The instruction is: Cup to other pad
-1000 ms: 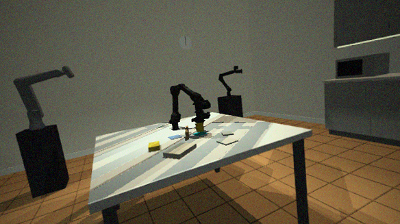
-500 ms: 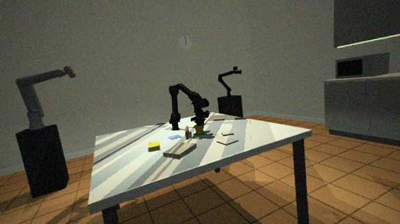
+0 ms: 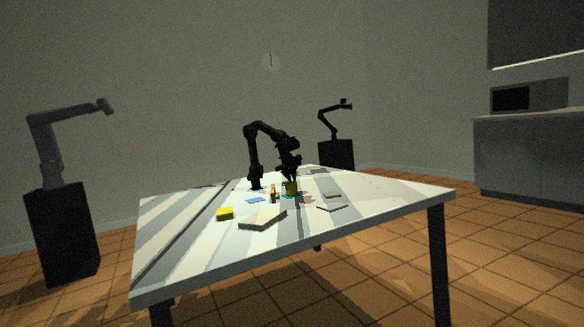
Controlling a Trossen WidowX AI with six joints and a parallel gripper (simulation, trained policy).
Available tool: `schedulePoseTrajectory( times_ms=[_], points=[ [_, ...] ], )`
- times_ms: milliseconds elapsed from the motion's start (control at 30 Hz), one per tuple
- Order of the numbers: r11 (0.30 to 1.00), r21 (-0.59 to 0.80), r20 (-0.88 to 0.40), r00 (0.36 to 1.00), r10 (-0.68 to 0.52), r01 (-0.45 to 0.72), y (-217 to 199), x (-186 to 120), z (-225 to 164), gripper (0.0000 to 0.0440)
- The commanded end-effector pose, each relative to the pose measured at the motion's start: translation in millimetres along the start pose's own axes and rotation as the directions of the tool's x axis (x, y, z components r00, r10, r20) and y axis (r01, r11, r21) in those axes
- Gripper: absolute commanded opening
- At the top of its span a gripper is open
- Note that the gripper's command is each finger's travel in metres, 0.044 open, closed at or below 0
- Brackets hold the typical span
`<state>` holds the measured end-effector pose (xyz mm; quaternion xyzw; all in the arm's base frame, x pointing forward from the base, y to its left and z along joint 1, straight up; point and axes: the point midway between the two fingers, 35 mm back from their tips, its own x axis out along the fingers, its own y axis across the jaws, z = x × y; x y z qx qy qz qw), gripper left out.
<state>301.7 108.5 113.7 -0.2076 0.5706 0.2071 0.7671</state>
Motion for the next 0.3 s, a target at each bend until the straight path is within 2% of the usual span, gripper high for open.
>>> schedulePoseTrajectory(
  times_ms=[0,167,267],
  points=[
    [1.0,0.013,0.029,1.0,0.004,-0.004,-0.2,-11.3,1.3,0.0244],
    [1.0,0.023,0.077,0.997,-0.007,0.005,-4.2,-29.0,5.8,0.0294],
    [0.999,0.033,0.098,0.995,-0.014,0.011,-7.6,-38.7,7.9,0.0362]
  ],
)
